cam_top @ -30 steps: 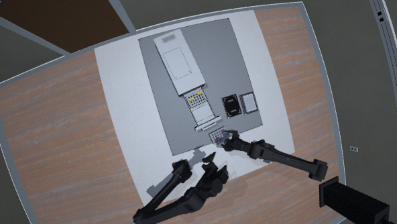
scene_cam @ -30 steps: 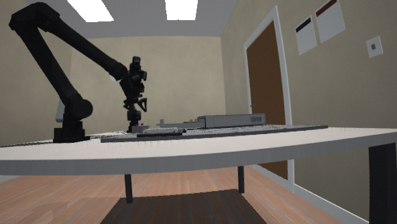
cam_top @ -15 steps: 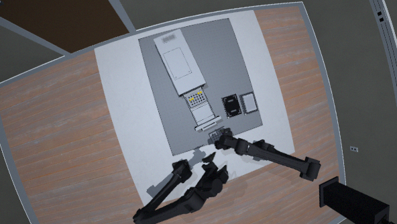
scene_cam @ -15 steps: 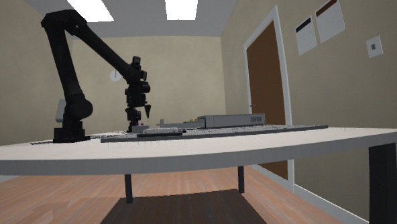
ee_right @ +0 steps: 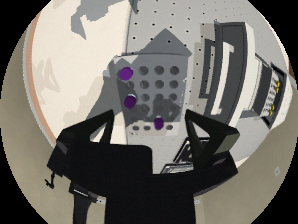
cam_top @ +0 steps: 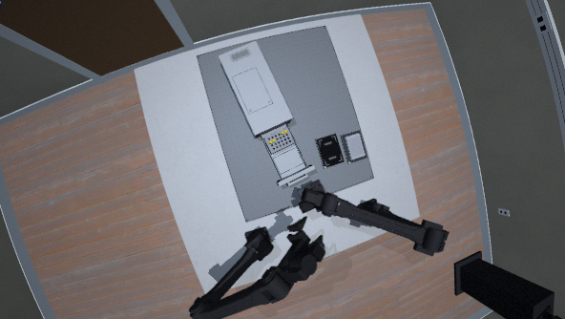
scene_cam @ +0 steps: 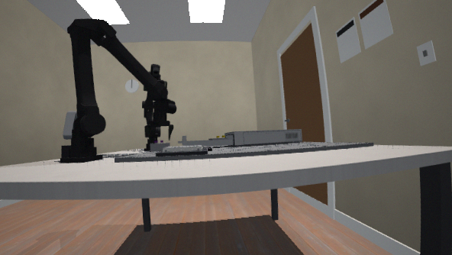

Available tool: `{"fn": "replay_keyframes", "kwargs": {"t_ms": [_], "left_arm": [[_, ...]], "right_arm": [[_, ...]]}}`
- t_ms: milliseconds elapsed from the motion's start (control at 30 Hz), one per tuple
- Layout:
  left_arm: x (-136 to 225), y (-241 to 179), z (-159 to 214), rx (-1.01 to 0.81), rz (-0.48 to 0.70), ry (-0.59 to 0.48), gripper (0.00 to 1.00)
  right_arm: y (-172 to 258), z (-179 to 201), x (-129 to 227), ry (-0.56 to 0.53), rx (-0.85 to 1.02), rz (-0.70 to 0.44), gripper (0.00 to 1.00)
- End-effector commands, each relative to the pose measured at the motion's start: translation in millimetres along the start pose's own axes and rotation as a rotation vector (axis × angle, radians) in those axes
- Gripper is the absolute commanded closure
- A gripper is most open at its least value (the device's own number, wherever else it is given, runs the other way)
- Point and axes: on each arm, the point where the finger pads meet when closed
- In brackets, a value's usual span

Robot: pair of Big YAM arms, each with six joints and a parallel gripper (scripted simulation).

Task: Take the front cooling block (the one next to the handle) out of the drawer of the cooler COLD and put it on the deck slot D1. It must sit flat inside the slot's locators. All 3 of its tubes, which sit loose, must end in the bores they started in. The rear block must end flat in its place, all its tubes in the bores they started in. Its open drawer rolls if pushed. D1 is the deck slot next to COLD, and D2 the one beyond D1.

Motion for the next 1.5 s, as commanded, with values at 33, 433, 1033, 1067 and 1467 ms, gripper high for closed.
{"fn": "replay_keyframes", "kwargs": {"t_ms": [33,433,1033,1067,1467], "left_arm": [[7,-1,-9,0.005,0.001,-0.023,0.00],[7,-1,-9,0.005,0.001,-0.023,0.00],[7,-1,-9,0.005,0.001,-0.023,0.00],[7,-1,-9,0.005,0.001,-0.023,0.00],[7,-1,-9,0.005,0.001,-0.023,0.00]], "right_arm": [[-8,-14,5,-0.012,0.041,0.018,0.00],[-13,-19,-13,-0.016,0.041,0.023,0.00],[-8,-15,-42,-0.006,0.041,0.010,0.00],[-7,-15,-44,-0.006,0.041,0.009,0.00],[-15,-15,-29,-0.032,0.036,0.045,0.36]]}}
Point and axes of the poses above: on each arm, the point where the finger pads meet when closed, its own x axis back along the fingers, its own y axis across the jaws, z = x × y, and after that the axes turned 11 degrees about x, right-handed
